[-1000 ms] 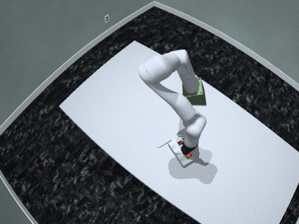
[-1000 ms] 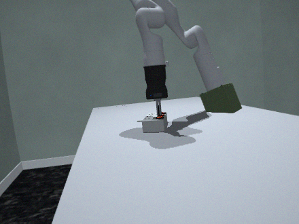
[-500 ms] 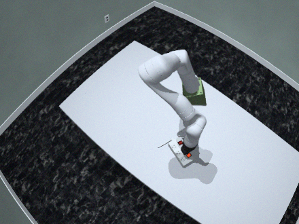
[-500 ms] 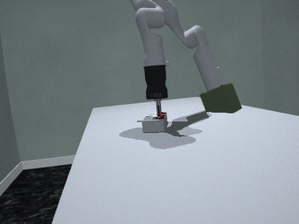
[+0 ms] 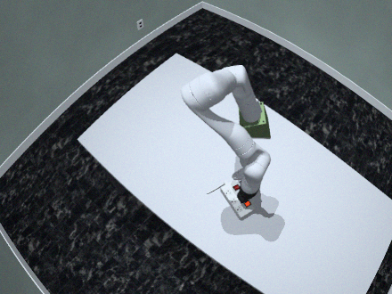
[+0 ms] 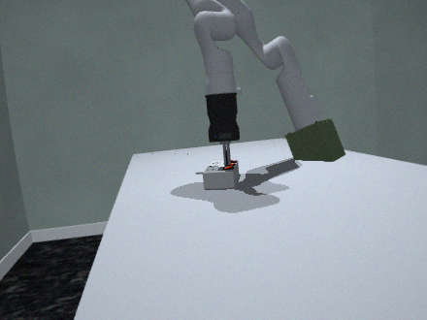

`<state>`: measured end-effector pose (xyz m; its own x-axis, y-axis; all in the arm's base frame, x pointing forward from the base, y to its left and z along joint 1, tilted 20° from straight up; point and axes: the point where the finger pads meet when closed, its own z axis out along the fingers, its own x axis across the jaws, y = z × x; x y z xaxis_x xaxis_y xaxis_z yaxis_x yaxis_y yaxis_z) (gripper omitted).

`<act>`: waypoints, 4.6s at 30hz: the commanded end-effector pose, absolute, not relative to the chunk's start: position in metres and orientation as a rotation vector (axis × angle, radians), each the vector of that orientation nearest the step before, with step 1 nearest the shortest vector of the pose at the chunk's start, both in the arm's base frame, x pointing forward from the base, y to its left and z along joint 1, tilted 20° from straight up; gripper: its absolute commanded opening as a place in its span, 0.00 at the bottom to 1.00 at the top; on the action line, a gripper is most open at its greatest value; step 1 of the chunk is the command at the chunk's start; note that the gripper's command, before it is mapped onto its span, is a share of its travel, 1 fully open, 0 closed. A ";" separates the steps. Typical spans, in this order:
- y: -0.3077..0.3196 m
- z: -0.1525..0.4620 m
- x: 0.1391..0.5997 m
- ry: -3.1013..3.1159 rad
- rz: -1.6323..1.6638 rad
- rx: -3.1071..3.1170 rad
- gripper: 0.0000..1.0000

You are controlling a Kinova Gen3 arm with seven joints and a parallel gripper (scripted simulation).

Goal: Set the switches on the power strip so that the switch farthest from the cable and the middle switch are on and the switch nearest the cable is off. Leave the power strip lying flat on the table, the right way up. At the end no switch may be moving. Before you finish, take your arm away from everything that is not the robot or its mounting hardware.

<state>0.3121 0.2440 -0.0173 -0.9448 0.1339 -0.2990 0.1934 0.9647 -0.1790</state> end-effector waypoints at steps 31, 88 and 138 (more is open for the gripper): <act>0.247 -0.006 0.309 2.829 -0.298 0.240 0.00; 0.271 0.093 0.281 2.829 -0.298 0.240 1.00; 0.275 0.112 0.275 2.829 -0.298 0.240 1.00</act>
<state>0.2755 0.2748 0.1111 -0.9454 0.1341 -0.2972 0.1936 0.9643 -0.1807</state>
